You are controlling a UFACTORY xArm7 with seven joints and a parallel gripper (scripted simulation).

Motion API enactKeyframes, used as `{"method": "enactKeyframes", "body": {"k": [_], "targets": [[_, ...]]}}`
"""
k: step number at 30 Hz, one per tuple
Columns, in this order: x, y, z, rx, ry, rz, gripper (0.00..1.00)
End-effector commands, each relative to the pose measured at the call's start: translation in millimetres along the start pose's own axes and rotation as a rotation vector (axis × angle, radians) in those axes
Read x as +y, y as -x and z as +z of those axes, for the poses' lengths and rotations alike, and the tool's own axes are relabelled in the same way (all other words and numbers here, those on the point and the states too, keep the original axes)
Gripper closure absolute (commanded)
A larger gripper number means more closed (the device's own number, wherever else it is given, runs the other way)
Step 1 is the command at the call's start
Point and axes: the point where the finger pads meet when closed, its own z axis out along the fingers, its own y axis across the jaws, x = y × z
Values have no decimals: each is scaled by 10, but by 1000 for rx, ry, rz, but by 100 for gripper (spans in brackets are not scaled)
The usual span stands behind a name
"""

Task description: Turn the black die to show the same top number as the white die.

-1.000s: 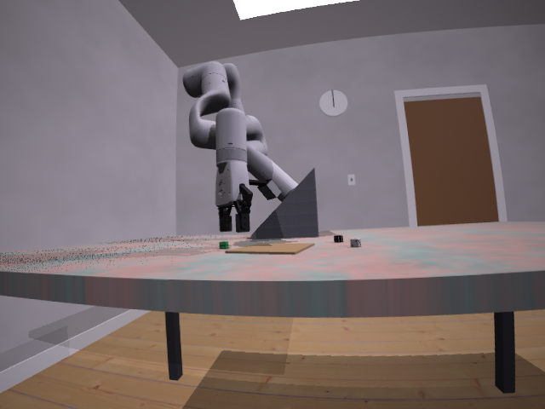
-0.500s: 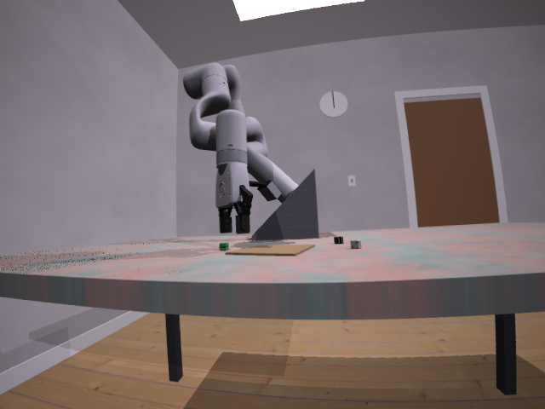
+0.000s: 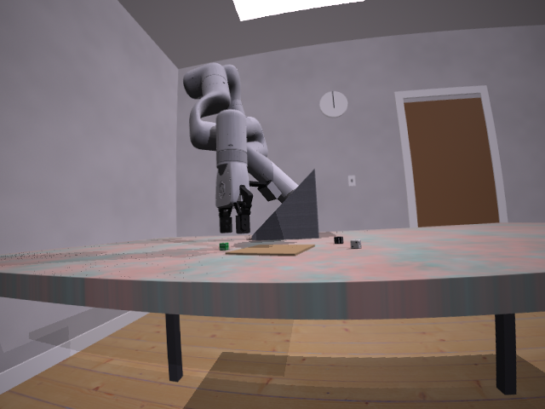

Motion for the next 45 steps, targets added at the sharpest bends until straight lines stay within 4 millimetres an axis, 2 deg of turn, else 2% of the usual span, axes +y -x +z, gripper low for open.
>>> {"method": "enactKeyframes", "body": {"k": [1,7,16,18,33,35,40,45], "targets": [[16,-2,-8,-1,3,-1,0],[75,-101,-8,-1,3,-1,0],[318,-513,-8,-1,3,-1,0],[318,-513,-8,-1,3,-1,0],[952,-1585,-8,-1,3,-1,0],[952,-1585,-8,-1,3,-1,0],[1149,-1920,-8,-1,3,-1,0],[1294,-2164,-8,-1,3,-1,0]]}}
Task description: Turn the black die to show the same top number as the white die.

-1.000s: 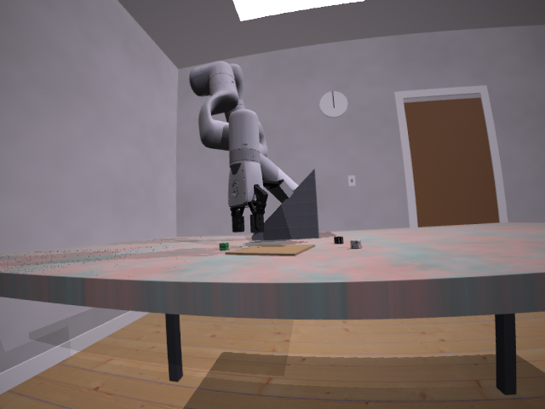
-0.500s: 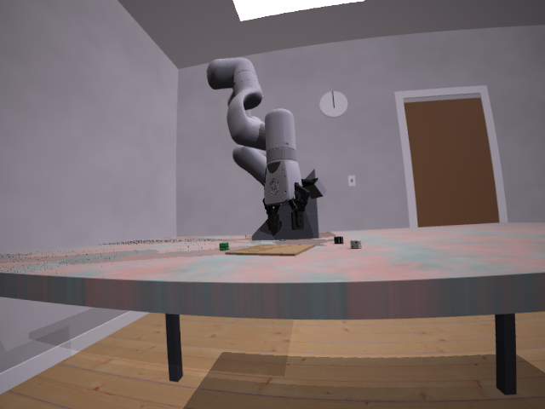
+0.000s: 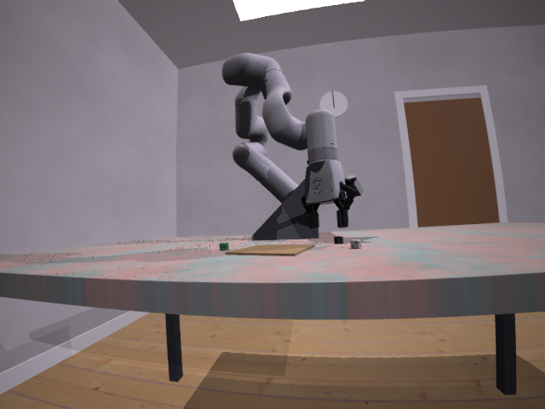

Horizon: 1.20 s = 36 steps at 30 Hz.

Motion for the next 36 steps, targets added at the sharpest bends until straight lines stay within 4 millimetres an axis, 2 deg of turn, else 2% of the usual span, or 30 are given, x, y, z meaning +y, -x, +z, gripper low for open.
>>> {"method": "enactKeyframes", "body": {"k": [1,10,36], "targets": [[168,-206,8,-4,-1,1,0],[224,-300,8,-4,-1,1,0],[224,-302,8,-4,-1,1,0]]}}
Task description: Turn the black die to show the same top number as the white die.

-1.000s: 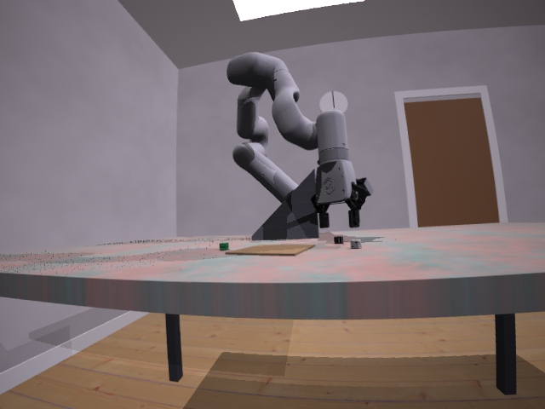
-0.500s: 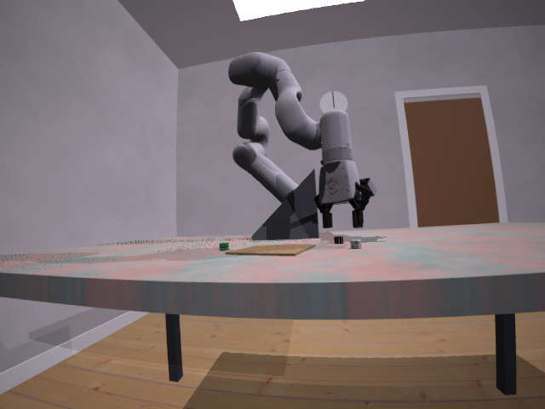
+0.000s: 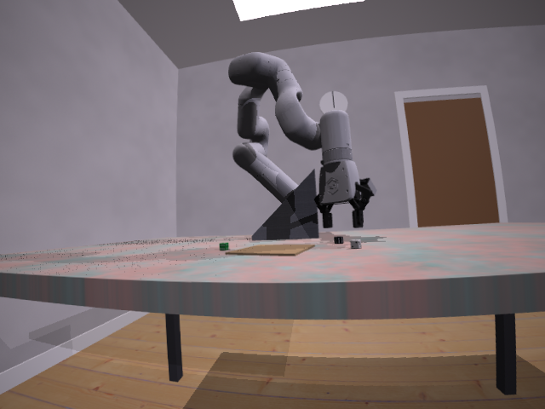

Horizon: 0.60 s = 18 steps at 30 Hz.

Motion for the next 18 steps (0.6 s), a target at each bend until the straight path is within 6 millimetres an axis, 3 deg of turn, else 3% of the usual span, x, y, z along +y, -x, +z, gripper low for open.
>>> {"method": "enactKeyframes", "body": {"k": [1,18], "targets": [[16,-3,-13,0,4,0,0],[76,37,-13,0,4,0,0]]}}
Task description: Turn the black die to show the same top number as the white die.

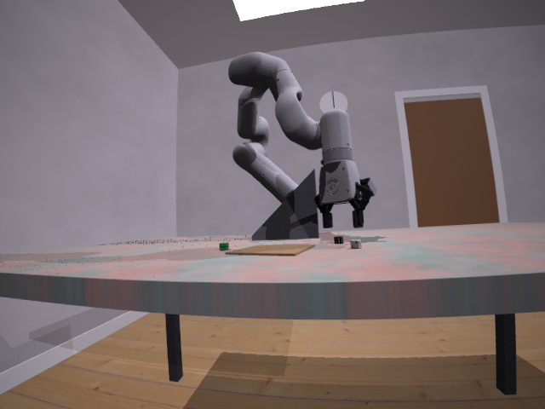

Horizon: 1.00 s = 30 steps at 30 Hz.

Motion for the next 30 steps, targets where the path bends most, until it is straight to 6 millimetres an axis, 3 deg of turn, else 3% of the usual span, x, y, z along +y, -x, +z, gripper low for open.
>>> {"method": "enactKeyframes", "body": {"k": [1,4,16,30], "targets": [[105,57,-14,0,4,0,0],[149,86,-14,0,4,0,0],[808,525,-17,0,4,0,0],[858,558,-17,0,4,0,0]]}}
